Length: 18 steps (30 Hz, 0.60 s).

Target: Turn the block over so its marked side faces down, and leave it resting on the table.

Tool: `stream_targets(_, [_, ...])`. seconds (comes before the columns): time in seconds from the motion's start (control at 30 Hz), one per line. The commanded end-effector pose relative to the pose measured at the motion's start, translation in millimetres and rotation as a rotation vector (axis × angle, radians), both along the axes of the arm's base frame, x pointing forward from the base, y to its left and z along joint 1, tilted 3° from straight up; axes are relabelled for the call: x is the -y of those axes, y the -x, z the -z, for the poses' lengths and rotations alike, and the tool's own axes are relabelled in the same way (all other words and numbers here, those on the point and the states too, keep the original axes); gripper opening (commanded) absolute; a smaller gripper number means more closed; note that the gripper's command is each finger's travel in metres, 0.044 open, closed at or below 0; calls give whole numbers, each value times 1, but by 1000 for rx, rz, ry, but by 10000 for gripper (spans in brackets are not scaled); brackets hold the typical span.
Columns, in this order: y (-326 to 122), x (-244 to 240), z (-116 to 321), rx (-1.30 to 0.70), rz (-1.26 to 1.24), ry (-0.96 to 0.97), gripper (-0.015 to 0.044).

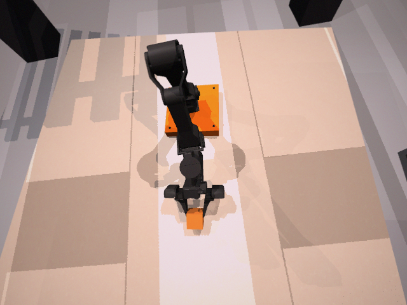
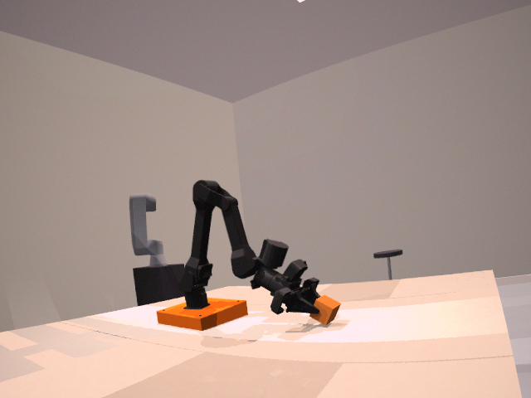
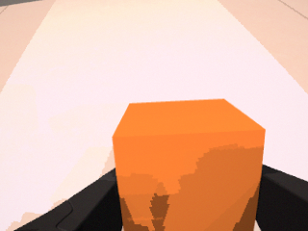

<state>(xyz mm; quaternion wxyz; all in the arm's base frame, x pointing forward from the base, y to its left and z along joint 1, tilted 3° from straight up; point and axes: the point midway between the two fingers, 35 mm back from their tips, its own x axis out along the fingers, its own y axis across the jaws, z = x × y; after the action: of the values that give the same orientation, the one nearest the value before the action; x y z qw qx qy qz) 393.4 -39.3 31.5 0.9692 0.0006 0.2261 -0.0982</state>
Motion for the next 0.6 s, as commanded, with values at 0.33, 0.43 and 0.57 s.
stream_targets(0.33, [0, 1, -1, 3, 1, 8, 263])
stream_targets(0.43, [0, 1, -1, 3, 1, 8, 341])
stream_targets(0.57, [0, 1, -1, 3, 1, 8, 440])
